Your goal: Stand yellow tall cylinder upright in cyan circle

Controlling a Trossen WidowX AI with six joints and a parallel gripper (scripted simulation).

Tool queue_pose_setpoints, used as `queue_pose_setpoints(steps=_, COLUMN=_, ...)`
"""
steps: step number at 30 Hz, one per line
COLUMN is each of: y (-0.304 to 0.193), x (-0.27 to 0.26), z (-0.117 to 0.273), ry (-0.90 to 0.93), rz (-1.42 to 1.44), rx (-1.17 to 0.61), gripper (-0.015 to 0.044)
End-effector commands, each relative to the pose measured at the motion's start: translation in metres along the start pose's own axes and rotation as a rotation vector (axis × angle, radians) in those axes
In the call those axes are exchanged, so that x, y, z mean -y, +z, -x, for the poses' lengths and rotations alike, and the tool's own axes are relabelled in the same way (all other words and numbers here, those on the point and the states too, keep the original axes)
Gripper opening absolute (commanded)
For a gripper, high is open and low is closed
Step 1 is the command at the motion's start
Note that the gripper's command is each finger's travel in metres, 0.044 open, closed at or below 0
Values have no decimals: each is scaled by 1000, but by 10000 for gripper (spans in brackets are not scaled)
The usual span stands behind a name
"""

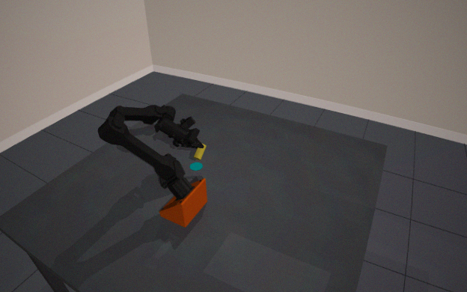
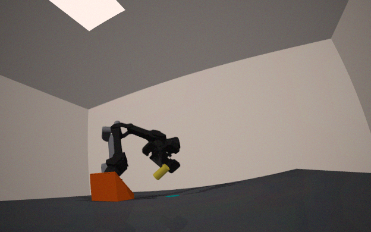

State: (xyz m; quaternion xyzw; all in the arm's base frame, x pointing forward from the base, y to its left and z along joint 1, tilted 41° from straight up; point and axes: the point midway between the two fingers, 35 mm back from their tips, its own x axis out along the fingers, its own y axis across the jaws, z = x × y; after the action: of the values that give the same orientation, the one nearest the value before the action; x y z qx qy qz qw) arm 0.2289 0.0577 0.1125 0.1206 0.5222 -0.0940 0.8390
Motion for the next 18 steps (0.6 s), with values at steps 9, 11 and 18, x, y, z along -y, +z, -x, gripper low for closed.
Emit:
queue_pose_setpoints(steps=9, y=0, x=0, z=1, ry=-10, rz=-24, rx=77, gripper=105)
queue_pose_setpoints(steps=11, y=1, x=0, z=1, ry=-10, rz=-28, rx=89, gripper=105)
queue_pose_setpoints(steps=18, y=1, x=-1, z=3, ry=-10, rz=-44, rx=134, gripper=105)
